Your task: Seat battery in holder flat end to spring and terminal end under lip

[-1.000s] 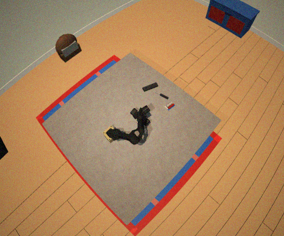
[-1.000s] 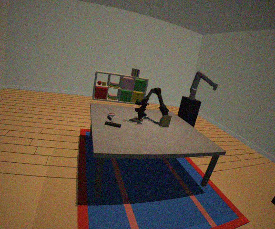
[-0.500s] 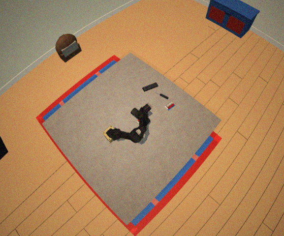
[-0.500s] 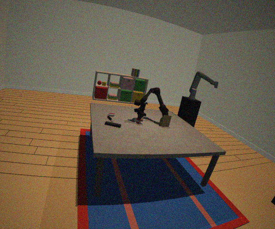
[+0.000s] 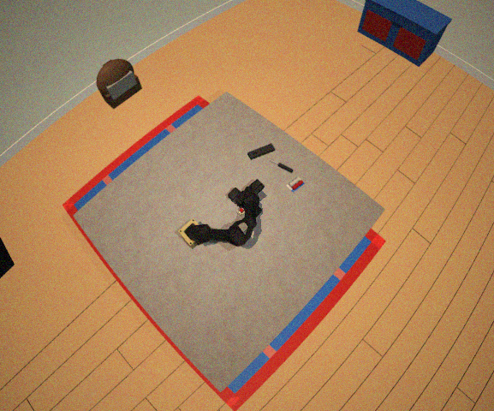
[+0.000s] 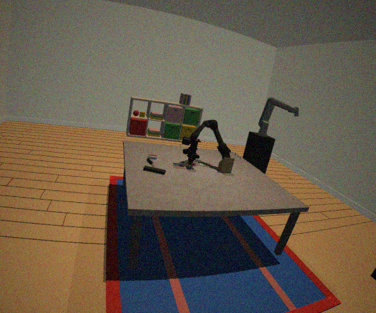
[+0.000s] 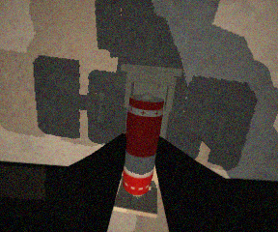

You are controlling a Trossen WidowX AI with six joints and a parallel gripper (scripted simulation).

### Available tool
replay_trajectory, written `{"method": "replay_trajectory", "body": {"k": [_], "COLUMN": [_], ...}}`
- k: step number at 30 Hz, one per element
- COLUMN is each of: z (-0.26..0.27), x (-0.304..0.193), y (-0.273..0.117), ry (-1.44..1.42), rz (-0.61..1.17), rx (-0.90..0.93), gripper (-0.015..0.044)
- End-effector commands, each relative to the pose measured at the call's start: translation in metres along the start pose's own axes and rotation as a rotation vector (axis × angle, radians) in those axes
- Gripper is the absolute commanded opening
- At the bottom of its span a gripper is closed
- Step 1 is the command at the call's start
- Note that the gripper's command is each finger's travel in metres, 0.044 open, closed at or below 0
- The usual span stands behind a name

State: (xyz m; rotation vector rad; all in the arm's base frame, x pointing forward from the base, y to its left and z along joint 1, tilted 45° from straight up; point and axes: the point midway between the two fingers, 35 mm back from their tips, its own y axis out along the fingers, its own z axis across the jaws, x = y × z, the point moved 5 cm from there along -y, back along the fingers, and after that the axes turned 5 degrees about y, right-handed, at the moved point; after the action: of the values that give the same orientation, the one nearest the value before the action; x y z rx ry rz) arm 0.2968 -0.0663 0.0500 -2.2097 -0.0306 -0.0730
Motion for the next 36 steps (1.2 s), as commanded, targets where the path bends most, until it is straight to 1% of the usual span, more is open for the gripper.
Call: {"method": "replay_trajectory", "body": {"k": [1, 8, 36], "z": [0.0, -0.002, -0.001], "x": [-0.001, 0.002, 0.018], "y": [0.002, 0.002, 0.002], "ry": [-0.006, -0.003, -0.002], "rz": [0.038, 0.065, 0.071], "rx": [-0.007, -0.004, 0.0], "gripper": [0.0072, 0.0072, 0.0072]}}
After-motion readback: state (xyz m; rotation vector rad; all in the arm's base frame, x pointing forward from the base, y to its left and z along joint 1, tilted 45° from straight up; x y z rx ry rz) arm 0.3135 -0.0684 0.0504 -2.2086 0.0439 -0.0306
